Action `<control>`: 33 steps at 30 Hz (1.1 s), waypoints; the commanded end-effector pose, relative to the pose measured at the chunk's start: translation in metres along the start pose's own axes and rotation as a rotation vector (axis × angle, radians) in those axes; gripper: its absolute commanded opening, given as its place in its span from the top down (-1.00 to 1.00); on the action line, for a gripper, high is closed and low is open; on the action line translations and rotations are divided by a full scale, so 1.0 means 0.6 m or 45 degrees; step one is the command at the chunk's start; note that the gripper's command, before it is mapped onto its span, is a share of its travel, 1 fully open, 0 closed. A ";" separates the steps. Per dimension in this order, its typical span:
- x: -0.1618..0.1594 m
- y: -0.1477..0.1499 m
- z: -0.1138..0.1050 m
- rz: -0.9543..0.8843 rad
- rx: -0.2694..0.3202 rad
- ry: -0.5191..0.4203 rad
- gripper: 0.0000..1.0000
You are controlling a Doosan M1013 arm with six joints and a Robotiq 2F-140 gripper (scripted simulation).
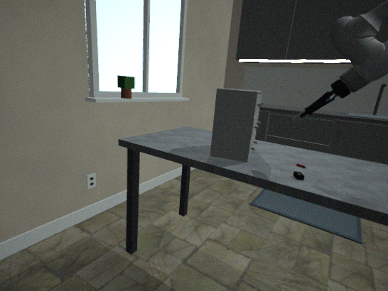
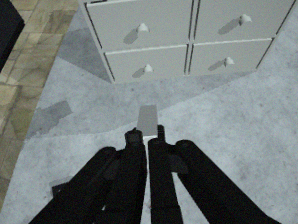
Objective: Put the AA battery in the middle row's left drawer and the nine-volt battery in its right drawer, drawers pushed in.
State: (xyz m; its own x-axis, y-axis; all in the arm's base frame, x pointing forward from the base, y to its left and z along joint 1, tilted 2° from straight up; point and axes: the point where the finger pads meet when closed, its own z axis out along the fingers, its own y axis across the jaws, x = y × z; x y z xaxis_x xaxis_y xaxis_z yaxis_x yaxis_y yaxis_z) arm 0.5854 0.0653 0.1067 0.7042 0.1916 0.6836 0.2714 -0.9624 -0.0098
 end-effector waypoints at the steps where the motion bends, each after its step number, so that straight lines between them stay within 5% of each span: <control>1: 0.001 -0.002 -0.005 0.005 0.034 -0.085 1.00; 16: 0.000 -0.001 -0.031 0.003 0.033 -0.260 1.00; 33: -0.001 0.002 -0.099 -0.002 0.031 -0.700 1.00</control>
State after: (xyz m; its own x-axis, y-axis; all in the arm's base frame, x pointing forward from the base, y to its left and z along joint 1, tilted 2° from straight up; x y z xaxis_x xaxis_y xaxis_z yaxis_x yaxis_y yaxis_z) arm 0.5479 0.0433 0.1486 0.9131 0.2693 0.3061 0.2992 -0.9526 -0.0545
